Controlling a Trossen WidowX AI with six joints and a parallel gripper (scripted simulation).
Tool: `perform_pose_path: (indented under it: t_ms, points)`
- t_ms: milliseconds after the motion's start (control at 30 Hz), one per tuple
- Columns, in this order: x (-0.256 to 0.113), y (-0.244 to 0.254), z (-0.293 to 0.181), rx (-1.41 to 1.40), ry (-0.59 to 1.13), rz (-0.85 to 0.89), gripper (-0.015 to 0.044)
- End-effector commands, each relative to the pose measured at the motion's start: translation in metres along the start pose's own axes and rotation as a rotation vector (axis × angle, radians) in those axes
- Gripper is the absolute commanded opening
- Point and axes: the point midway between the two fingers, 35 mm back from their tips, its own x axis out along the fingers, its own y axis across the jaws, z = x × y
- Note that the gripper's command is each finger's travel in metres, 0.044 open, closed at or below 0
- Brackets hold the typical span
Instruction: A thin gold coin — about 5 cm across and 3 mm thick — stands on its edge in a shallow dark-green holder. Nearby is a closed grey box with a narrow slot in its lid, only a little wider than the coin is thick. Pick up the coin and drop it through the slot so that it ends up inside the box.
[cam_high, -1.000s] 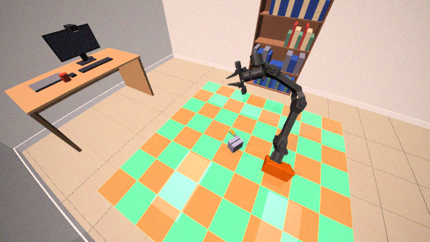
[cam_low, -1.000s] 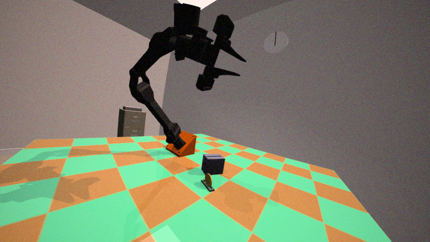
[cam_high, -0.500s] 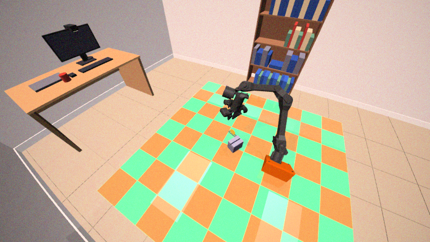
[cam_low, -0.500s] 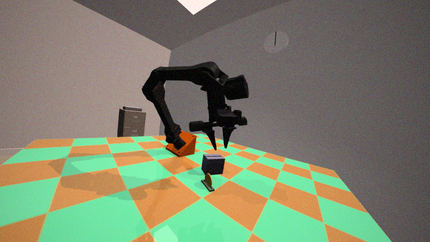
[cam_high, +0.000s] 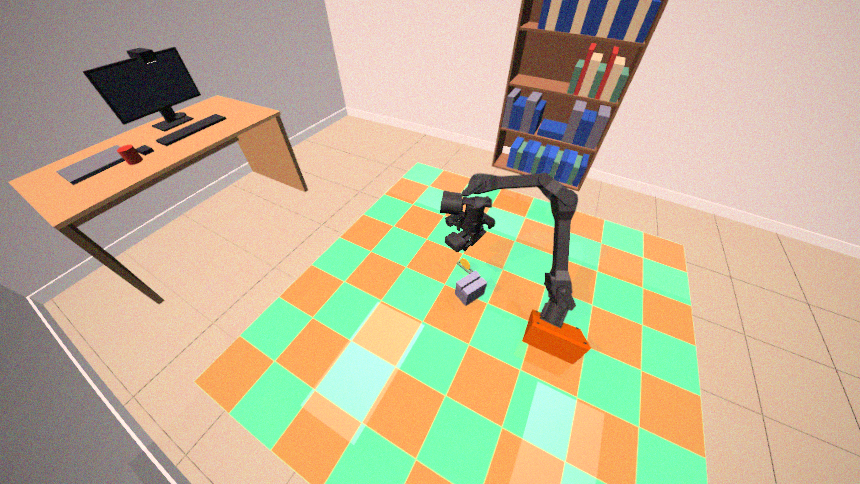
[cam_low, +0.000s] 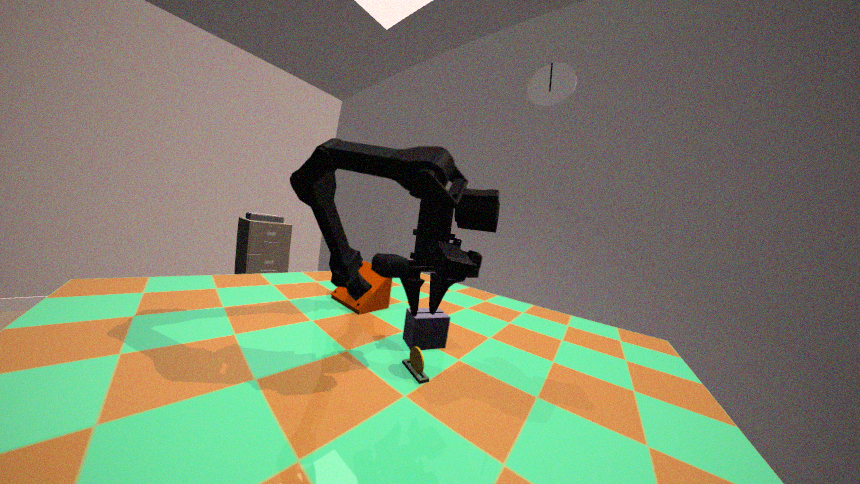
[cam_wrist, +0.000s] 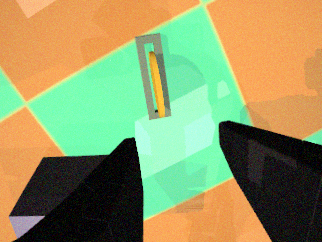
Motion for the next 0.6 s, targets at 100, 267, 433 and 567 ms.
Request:
perform_pose_path:
  t_ms: [100, 267, 433, 567]
  points:
    - [0.033, -0.003, -0.001, -0.009, 0.009, -0.013, 0.0161]
    - [0.043, -0.002, -0.001, -0.009, 0.009, -0.014, 0.0161]
    - [0.048, -0.002, 0.0, -0.009, 0.008, -0.014, 0.0161]
    - [0.054, -0.001, 0.0, -0.009, 0.008, -0.014, 0.0161]
